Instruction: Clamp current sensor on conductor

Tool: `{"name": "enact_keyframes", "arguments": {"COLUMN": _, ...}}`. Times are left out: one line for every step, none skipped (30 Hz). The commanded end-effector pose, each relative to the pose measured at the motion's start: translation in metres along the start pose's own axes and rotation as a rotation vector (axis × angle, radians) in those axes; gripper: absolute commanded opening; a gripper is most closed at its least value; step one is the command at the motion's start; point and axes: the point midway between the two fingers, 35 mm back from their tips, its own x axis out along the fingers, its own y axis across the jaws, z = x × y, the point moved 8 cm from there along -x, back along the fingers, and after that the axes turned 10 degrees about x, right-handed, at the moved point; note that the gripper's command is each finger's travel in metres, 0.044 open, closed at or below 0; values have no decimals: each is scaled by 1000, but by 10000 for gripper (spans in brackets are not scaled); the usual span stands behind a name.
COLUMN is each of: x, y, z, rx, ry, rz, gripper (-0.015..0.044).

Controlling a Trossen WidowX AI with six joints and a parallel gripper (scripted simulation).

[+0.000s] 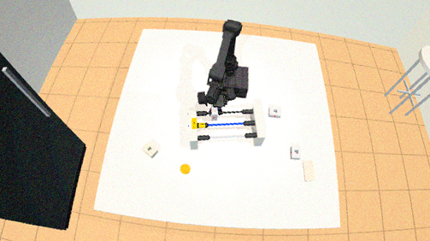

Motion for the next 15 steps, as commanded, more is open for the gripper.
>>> {"name": "enact_keyframes", "arguments": {"x": 6, "y": 2, "z": -2, "rx": -19, "ry": 12, "rz": 2, "gripper": 440}}
{"name": "enact_keyframes", "arguments": {"x": 8, "y": 1, "z": -2, "rx": -19, "ry": 12, "rz": 2, "gripper": 440}}
{"name": "enact_keyframes", "arguments": {"x": 9, "y": 1, "z": -2, "rx": -19, "ry": 12, "rz": 2, "gripper": 440}}
{"name": "enact_keyframes", "arguments": {"x": 11, "y": 1, "z": -1, "rx": -19, "ry": 12, "rz": 2, "gripper": 440}}
{"name": "enact_keyframes", "arguments": {"x": 13, "y": 1, "z": -1, "rx": -19, "ry": 12, "rz": 2, "gripper": 440}}
{"name": "enact_keyframes", "arguments": {"x": 14, "y": 1, "z": -1, "rx": -19, "ry": 12, "rz": 2, "gripper": 440}}
{"name": "enact_keyframes", "arguments": {"x": 16, "y": 1, "z": -1, "rx": -19, "ry": 12, "rz": 2, "gripper": 440}}
{"name": "enact_keyframes", "arguments": {"x": 18, "y": 1, "z": -1, "rx": -19, "ry": 12, "rz": 2, "gripper": 440}}
{"name": "enact_keyframes", "arguments": {"x": 19, "y": 1, "z": -1, "rx": -19, "ry": 12, "rz": 2, "gripper": 440}}
{"name": "enact_keyframes", "arguments": {"x": 21, "y": 1, "z": -1, "rx": -19, "ry": 12, "rz": 2, "gripper": 440}}
{"name": "enact_keyframes", "arguments": {"x": 23, "y": 1, "z": -1, "rx": -19, "ry": 12, "rz": 2, "gripper": 440}}
{"name": "enact_keyframes", "arguments": {"x": 24, "y": 1, "z": -1, "rx": -19, "ry": 12, "rz": 2, "gripper": 440}}
{"name": "enact_keyframes", "arguments": {"x": 26, "y": 1, "z": -1, "rx": -19, "ry": 12, "rz": 2, "gripper": 440}}
{"name": "enact_keyframes", "arguments": {"x": 28, "y": 1, "z": -1, "rx": -19, "ry": 12, "rz": 2, "gripper": 440}}
{"name": "enact_keyframes", "arguments": {"x": 29, "y": 1, "z": -1, "rx": -19, "ry": 12, "rz": 2, "gripper": 440}}
